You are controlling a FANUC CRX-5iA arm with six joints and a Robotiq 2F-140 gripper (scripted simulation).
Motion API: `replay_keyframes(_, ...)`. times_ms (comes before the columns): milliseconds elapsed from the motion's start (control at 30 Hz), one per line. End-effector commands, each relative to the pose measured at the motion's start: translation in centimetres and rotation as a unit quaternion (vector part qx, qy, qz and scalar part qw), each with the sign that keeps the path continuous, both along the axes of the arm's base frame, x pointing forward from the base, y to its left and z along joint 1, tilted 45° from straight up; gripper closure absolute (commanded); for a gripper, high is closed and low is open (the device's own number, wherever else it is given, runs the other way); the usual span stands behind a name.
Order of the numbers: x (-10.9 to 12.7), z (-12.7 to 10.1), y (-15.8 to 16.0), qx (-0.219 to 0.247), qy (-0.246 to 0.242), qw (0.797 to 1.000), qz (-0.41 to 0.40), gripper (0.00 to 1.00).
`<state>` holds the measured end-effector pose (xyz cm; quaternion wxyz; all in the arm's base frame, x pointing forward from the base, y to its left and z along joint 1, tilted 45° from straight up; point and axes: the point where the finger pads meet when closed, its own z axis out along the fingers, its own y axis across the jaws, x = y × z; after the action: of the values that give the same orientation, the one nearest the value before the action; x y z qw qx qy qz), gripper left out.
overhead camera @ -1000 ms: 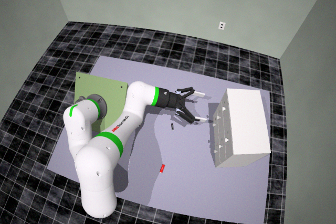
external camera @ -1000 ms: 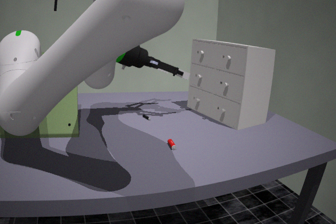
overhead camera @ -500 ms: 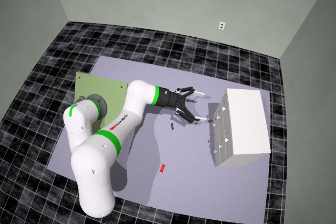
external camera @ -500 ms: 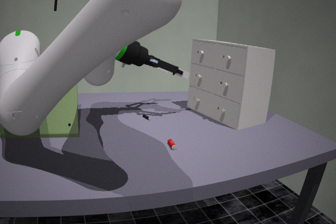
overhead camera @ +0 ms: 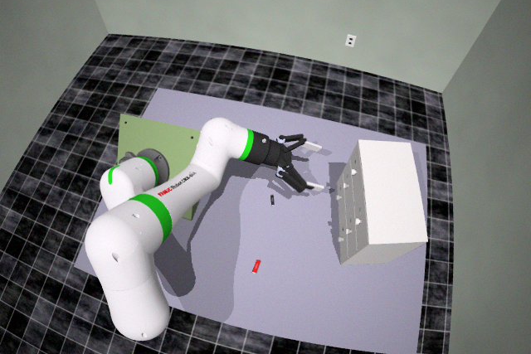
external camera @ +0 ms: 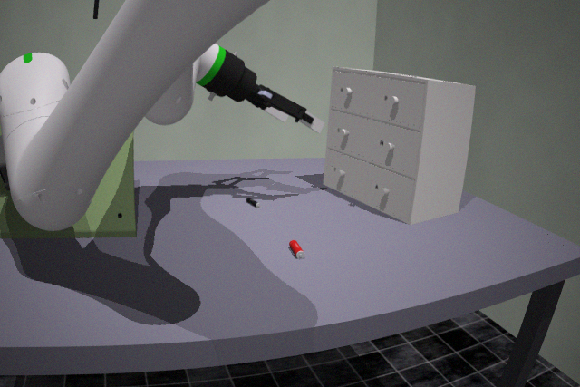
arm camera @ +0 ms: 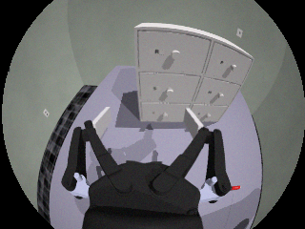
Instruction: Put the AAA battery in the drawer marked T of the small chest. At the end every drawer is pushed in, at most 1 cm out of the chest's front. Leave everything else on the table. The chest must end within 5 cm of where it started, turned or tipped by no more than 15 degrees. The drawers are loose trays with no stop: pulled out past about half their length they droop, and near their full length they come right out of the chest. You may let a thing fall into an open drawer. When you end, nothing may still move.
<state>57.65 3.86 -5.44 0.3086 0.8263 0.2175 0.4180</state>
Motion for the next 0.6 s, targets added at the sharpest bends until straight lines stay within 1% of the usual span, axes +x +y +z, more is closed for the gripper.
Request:
replay_keyframes(0, -0.3, 0.4, 0.3, -0.004, 0.019, 1.0, -0.02, 0.0)
replay_keyframes(333, -1.4, 1.4, 1.1, -0.012, 0.072, 0.995, -0.071, 0.0)
replay_keyframes(400, -1.4, 1.4, 1.1, -0.012, 0.072, 0.995, -0.071, 0.0)
replay_keyframes(567, -2.0, 2.0, 1.6, -0.016, 0.1, 0.99, -0.098, 0.0)
